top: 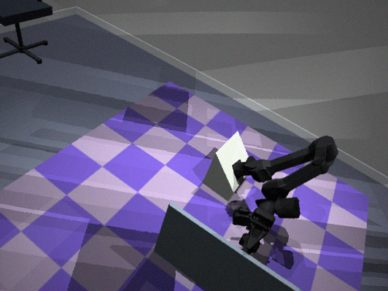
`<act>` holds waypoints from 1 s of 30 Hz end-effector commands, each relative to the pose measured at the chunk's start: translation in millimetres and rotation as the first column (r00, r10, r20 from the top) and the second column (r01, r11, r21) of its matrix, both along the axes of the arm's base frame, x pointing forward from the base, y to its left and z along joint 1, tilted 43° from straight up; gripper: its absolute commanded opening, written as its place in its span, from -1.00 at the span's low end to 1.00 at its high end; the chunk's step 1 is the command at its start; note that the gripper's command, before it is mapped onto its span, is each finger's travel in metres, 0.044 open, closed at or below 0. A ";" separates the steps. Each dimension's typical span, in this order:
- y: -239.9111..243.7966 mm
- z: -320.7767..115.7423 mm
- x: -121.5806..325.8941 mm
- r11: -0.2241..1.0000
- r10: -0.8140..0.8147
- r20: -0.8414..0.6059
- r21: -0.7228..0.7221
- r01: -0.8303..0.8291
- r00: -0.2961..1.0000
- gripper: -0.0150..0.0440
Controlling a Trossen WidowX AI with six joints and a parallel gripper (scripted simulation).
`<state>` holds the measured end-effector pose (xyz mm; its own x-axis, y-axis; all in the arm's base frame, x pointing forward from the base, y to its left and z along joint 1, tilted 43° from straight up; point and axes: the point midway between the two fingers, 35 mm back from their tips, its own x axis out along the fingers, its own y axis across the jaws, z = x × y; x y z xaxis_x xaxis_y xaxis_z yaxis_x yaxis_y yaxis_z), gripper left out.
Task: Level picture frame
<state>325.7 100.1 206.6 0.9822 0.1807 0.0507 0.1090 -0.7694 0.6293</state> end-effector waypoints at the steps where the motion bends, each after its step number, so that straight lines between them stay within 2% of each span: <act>1: 1.9 3.7 5.3 1.000 0.004 0.008 0.003 -0.004 1.000 0.39; 19: 7.0 5.0 33.7 1.000 0.004 0.010 0.004 -0.004 1.000 0.39; 30: 7.2 4.9 34.8 1.000 0.004 0.010 0.004 -0.004 1.000 0.39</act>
